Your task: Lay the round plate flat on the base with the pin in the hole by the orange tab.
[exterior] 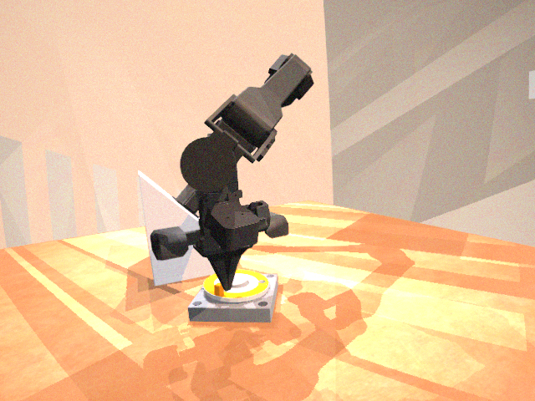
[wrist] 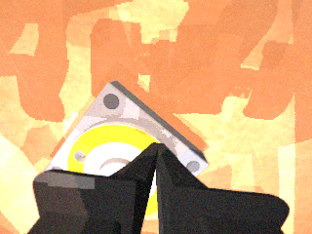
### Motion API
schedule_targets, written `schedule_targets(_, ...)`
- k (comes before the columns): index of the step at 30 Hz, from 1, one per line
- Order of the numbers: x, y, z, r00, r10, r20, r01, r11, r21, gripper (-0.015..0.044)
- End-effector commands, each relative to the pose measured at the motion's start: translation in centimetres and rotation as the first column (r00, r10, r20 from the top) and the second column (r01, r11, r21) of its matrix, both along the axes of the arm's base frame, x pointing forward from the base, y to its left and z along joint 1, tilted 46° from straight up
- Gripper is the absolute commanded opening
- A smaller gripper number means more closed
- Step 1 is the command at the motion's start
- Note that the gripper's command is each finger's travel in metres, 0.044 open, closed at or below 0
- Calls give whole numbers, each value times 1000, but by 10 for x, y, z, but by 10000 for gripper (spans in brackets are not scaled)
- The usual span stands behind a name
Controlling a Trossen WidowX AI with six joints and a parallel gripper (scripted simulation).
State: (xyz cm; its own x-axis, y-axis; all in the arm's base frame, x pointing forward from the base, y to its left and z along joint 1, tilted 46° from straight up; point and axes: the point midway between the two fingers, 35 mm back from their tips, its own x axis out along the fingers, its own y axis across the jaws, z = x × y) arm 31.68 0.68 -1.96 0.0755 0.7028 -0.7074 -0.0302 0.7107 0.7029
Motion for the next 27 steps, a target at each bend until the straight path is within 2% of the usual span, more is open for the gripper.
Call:
schedule_targets(1, -3, 2, -4, 1000, -4, -6, 4, 1000, 7, 0)
schedule_targets(27, -27, -9, -18, 1000, -4, -7, 4, 1000, 6, 0)
